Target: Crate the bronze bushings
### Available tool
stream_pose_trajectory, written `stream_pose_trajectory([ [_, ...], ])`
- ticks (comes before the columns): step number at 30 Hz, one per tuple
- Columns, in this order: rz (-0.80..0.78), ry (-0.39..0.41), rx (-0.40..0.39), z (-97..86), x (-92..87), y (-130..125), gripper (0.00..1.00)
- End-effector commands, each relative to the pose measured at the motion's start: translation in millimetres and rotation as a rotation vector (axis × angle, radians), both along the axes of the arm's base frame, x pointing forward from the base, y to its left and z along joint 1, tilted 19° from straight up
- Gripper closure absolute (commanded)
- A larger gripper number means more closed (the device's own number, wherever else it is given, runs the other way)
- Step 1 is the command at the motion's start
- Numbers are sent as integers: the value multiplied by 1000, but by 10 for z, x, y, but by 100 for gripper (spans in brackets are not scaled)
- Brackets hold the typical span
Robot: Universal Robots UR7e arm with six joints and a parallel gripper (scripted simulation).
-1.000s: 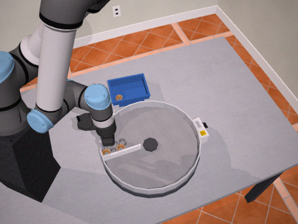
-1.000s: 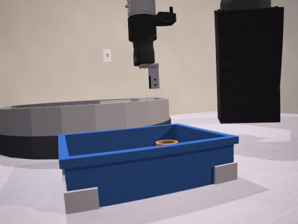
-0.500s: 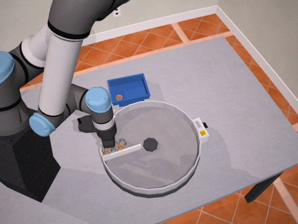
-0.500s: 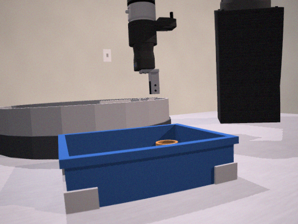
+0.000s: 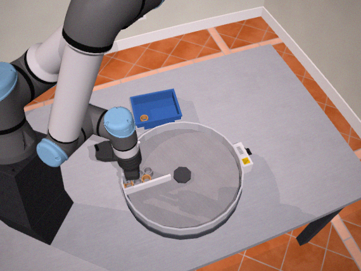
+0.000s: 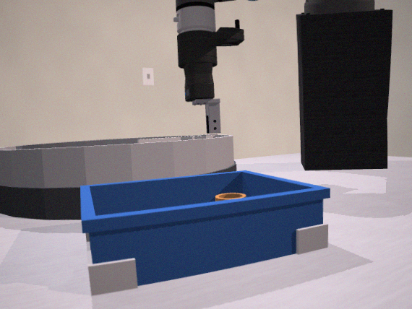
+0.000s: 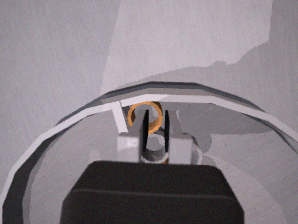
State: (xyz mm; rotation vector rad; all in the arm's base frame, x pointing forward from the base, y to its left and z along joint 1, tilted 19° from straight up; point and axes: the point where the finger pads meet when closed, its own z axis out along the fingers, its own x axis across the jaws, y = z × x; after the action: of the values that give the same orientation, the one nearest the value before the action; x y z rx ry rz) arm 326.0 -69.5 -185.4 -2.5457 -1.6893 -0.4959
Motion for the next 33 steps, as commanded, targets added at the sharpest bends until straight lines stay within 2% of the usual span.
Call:
stream_pose_trajectory([
  [1,0,-1,-1,-15,6,1,60],
  [33,0,-1,-1,-113,32,22,60],
])
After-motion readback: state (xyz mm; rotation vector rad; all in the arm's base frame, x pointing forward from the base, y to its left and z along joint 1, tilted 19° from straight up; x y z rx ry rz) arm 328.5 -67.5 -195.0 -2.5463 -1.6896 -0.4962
